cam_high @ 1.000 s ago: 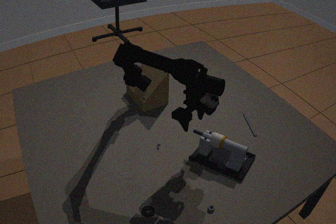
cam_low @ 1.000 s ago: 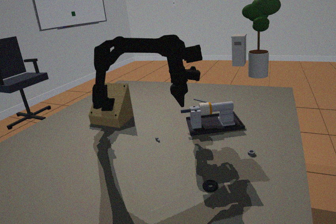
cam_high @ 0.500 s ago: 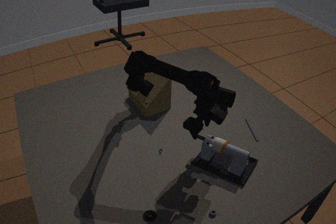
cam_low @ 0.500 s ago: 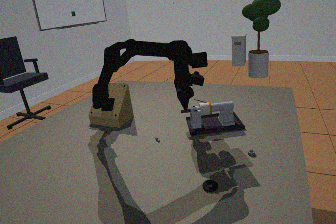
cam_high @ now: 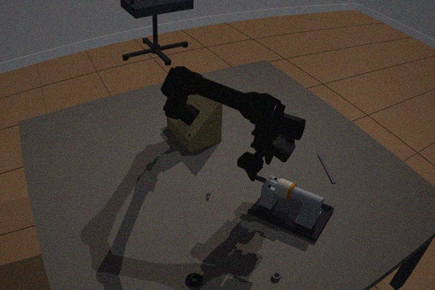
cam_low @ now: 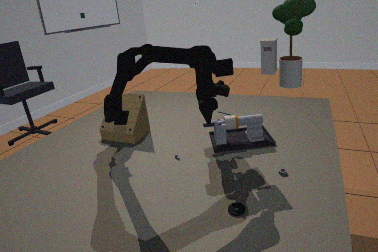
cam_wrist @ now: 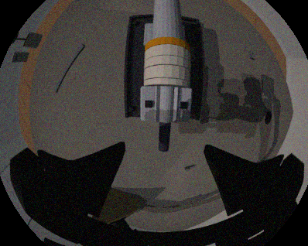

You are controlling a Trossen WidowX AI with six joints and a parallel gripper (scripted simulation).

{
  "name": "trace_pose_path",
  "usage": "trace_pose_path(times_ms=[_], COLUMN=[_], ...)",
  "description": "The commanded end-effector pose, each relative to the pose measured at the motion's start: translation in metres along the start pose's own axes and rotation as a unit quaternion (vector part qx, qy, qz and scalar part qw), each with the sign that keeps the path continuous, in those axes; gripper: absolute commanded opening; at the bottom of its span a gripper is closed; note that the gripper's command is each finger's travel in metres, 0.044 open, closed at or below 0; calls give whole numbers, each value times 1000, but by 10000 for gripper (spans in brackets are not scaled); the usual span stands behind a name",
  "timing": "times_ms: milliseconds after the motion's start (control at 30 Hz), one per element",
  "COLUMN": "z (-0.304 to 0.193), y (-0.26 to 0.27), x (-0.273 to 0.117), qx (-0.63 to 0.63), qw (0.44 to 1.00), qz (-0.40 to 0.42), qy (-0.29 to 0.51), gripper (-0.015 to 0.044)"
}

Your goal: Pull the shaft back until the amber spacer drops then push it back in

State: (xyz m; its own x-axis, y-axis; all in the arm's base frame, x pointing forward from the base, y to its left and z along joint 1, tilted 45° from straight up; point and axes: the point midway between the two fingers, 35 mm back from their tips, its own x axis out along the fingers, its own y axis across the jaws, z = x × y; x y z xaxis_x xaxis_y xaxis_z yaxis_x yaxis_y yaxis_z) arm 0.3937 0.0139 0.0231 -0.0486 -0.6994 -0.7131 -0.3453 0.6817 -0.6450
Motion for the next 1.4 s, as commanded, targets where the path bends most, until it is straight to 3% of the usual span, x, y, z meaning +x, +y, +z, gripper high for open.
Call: trace_pose_path(times_ms=[0,233,333,433,600,800,900,1167,1233,1367], z=[0,0,1,0,-6,-19,-29,-49,-51,-51], y=[0,0,0,-1,1,2,2,1,1,1], x=[0,0,3,6,13,18,19,19,19,19], qx=[-3,8,157,341,607,832,895,927,925,925], qw=[1000,1000,987,935,776,491,329,43,8,5], qz=[1,3,25,63,137,241,293,372,379,379], qy=[0,-3,-37,-73,-100,-92,-71,-9,1,2], gripper=[440,440,440,440,440,440,440,440,440,440])
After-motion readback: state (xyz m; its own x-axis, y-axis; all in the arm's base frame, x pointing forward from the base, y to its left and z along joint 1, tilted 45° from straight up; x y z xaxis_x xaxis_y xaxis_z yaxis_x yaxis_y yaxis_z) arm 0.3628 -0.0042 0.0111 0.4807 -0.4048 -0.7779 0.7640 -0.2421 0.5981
